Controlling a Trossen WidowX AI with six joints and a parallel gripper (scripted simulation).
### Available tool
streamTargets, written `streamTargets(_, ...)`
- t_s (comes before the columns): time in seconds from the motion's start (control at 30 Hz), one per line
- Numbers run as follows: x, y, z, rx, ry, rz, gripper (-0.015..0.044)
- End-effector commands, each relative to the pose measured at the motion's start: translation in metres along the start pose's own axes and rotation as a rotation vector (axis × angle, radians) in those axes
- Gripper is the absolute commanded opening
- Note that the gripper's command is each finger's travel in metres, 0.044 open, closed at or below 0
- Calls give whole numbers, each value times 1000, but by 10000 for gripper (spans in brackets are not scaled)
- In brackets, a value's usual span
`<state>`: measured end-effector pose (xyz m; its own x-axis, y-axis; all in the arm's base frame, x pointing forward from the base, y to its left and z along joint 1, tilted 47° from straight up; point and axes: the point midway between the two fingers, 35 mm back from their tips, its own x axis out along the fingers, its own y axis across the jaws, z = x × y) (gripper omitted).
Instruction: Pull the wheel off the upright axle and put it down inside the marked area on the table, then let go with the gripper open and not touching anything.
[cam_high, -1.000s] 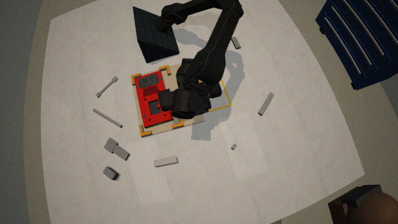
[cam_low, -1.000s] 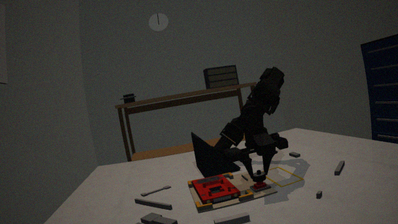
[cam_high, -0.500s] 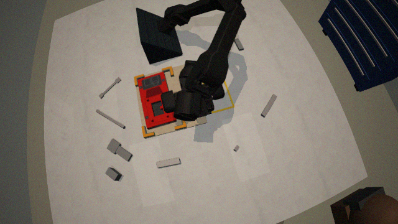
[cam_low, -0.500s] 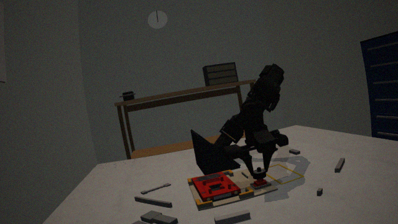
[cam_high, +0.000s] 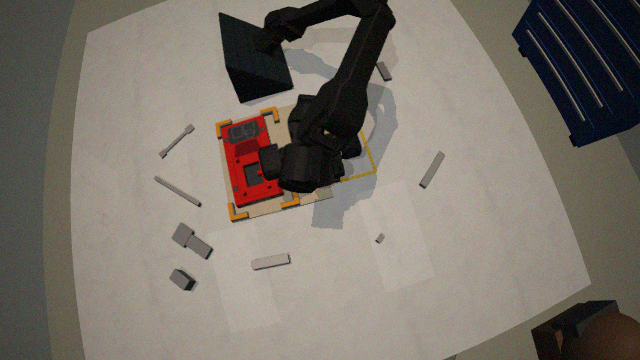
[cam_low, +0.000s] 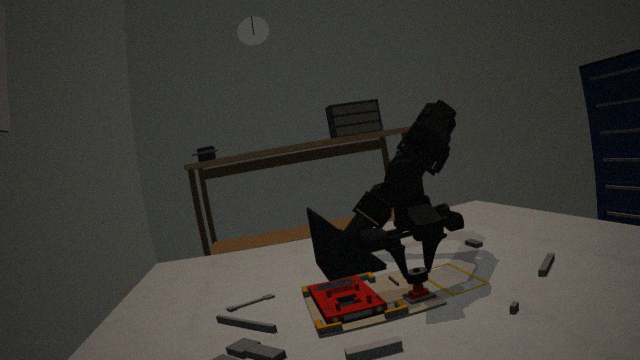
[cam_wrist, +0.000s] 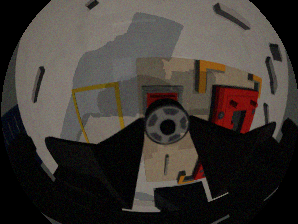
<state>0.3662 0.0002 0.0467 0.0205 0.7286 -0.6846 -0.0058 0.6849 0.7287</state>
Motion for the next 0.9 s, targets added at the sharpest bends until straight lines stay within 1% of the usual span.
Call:
streamTargets(0.0,-9,-2,0,0,-13,-5,0)
streamTargets(0.87,-17,-2,0,2,-13,-4,0)
